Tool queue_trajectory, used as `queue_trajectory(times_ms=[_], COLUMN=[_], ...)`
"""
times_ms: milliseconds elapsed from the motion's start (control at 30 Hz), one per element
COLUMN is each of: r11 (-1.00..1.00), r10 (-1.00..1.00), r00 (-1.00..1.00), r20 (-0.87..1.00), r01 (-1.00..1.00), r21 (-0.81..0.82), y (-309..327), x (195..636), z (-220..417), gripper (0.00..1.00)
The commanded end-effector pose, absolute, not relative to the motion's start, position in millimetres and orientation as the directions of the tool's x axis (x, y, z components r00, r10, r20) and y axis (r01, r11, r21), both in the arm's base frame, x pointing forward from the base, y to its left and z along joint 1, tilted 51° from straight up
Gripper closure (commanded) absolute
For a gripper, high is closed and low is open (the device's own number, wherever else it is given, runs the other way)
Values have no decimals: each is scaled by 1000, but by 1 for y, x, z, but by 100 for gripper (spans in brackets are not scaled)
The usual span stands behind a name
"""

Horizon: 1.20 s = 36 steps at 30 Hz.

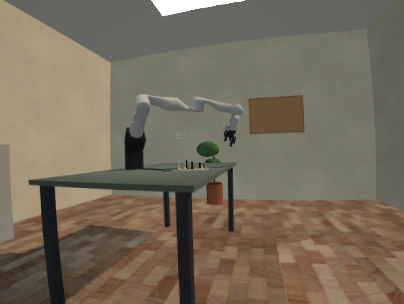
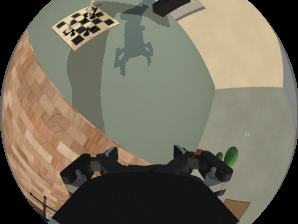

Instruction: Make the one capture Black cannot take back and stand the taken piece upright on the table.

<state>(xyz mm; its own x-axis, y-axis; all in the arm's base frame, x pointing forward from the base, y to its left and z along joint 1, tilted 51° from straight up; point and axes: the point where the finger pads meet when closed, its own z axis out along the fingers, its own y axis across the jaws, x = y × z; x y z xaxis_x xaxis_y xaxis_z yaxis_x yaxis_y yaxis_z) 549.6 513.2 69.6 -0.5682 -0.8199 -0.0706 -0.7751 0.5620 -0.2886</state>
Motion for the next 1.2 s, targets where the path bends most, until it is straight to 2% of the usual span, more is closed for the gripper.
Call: queue_trajectory(times_ms=[0,500,533,800,833,1100,1167], r11=[579,609,637,637,662,662,685], r10=[-806,-778,-749,-749,-719,-719,-688], r00=[-587,-625,-660,-660,-694,-694,-725], r20=[-71,-61,-52,-52,-45,-45,-38], r01=[-760,-729,-697,-697,-664,-664,-631], r21=[-295,-313,-330,-330,-348,-348,-365], y=[502,481,461,461,441,441,421], x=[560,571,582,582,592,592,601], z=[75,81,87,87,92,92,98], gripper=[0,0,0,0,0,0,0])
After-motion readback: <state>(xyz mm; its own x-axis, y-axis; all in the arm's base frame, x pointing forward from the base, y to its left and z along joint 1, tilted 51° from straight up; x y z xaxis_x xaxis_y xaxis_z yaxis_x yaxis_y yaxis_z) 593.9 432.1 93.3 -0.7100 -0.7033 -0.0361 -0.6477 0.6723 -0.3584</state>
